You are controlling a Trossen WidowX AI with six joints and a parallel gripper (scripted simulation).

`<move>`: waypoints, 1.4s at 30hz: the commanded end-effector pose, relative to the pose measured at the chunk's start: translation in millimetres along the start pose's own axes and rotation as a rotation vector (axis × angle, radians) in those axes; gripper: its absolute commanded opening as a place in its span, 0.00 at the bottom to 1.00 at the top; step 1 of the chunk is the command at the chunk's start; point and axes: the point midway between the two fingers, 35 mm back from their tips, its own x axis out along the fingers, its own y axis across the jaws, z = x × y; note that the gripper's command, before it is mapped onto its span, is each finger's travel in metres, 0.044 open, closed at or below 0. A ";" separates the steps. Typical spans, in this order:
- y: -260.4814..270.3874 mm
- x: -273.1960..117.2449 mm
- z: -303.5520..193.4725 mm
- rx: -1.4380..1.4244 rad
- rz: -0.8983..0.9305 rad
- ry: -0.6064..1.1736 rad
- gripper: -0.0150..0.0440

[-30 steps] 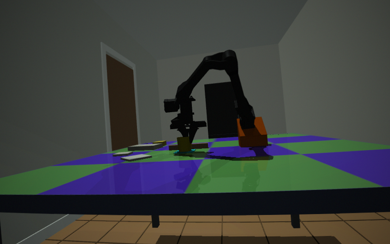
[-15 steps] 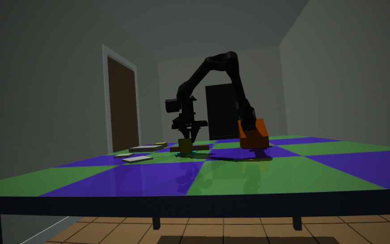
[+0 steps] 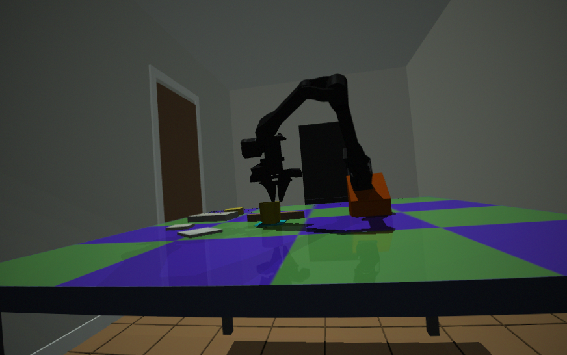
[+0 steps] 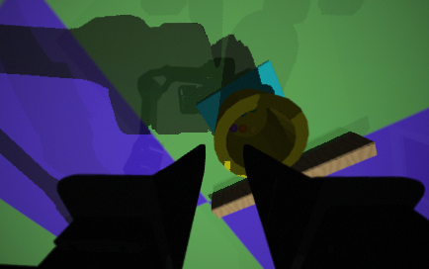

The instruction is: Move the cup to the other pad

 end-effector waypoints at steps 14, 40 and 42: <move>2.1 -16.3 -4.2 0.002 0.000 -0.003 0.55; 3.9 -80.2 -7.2 -0.008 -0.011 -0.001 1.00; 4.1 -80.9 -7.9 -0.008 -0.011 -0.001 1.00</move>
